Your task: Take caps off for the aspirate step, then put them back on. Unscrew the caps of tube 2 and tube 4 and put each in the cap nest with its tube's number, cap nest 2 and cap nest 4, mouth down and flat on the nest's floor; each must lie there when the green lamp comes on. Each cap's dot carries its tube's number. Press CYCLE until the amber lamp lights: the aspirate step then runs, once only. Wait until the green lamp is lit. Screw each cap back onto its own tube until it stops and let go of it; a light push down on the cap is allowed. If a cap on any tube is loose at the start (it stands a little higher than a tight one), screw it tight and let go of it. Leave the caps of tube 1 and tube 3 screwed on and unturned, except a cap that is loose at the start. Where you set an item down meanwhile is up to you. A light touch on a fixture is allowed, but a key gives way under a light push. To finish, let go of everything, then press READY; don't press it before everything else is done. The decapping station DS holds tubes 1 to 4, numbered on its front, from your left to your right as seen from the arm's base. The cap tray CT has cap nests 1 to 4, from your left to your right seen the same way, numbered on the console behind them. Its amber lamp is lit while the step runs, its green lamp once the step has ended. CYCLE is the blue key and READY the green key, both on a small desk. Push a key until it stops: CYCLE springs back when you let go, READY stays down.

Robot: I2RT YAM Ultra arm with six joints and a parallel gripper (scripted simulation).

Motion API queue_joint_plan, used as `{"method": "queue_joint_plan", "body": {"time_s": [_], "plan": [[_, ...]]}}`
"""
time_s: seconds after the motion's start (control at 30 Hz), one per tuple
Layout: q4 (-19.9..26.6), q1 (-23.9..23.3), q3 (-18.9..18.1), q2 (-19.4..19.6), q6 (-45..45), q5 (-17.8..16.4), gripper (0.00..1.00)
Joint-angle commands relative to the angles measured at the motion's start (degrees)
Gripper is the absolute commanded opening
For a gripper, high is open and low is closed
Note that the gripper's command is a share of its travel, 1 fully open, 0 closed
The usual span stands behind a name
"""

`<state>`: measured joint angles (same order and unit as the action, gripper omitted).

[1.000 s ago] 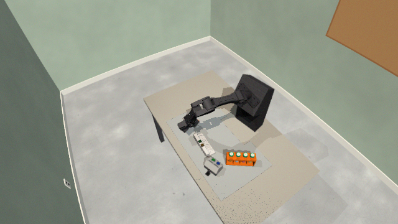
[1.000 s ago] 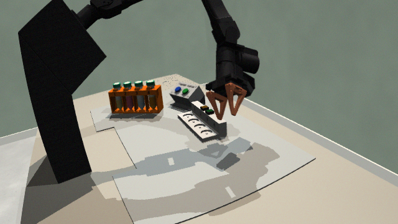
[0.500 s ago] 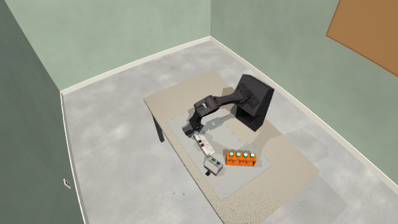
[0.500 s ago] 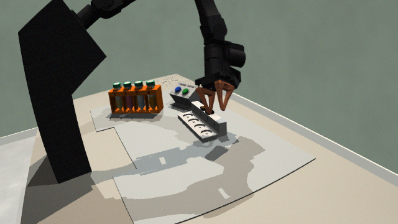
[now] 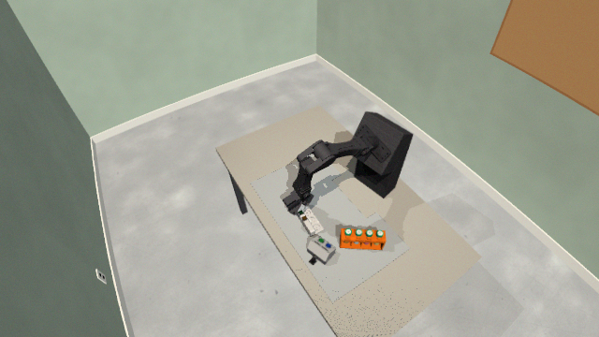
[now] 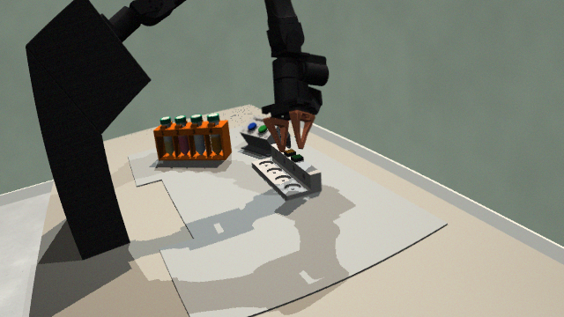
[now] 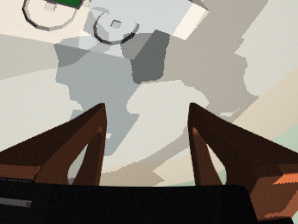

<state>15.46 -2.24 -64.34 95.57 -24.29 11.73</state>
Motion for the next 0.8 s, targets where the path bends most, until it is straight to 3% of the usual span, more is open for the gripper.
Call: {"method": "queue_joint_plan", "body": {"time_s": [0.0, 0.13, 0.23, 0.43, 0.53, 0.7, 0.77], "plan": [[-2.13, 1.05, 2.15, -2.18, -0.41, -0.53, 0.49], [-1.08, 4.47, 2.72, -3.27, 2.06, 1.87, 0.49], [-5.34, 5.20, 6.91, -5.97, -0.25, -1.02, 0.49], [-4.33, 8.78, 7.65, -7.19, 2.24, 1.59, 0.49], [-8.52, 9.47, 11.77, -9.86, 0.03, -1.43, 0.49], [-7.27, 14.22, 12.76, -11.43, 3.19, 2.16, 0.49], [-10.56, 14.45, 15.87, -13.41, 1.34, -0.45, 0.49]]}}
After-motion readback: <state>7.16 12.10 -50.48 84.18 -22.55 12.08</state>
